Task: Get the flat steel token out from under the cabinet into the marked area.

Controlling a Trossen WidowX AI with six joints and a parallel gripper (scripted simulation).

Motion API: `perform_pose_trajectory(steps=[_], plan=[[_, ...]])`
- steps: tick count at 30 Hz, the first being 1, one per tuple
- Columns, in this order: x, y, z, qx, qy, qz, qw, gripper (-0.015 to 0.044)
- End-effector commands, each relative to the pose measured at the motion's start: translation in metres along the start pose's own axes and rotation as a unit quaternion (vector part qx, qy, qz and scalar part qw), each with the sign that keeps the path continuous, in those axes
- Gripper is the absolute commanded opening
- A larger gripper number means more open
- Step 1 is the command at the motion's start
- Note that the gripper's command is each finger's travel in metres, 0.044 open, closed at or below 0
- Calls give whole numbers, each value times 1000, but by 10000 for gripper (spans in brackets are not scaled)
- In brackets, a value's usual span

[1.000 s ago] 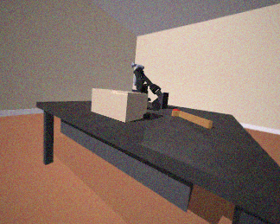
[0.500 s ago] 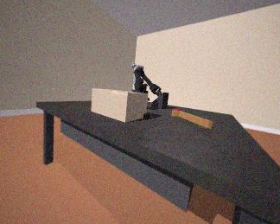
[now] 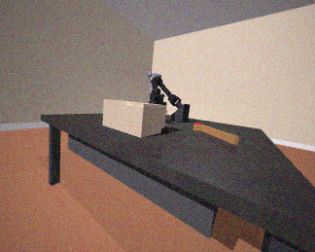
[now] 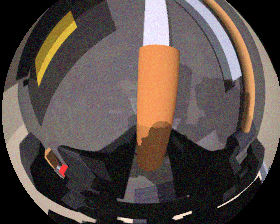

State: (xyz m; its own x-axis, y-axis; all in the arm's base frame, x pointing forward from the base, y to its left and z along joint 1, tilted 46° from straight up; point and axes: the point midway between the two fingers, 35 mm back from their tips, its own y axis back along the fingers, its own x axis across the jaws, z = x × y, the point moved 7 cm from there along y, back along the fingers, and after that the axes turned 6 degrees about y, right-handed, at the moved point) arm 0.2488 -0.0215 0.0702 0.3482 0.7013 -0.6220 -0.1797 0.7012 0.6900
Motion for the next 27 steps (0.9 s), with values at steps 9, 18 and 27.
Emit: perform_pose_trajectory(steps=[9, 18, 27], plan=[[-15, 1, 5, -3, -5, 0, 1000, 0], [-21, 1, 6, -3, -5, 0, 1000, 0], [-29, 1, 9, -3, -5, 0, 1000, 0]])
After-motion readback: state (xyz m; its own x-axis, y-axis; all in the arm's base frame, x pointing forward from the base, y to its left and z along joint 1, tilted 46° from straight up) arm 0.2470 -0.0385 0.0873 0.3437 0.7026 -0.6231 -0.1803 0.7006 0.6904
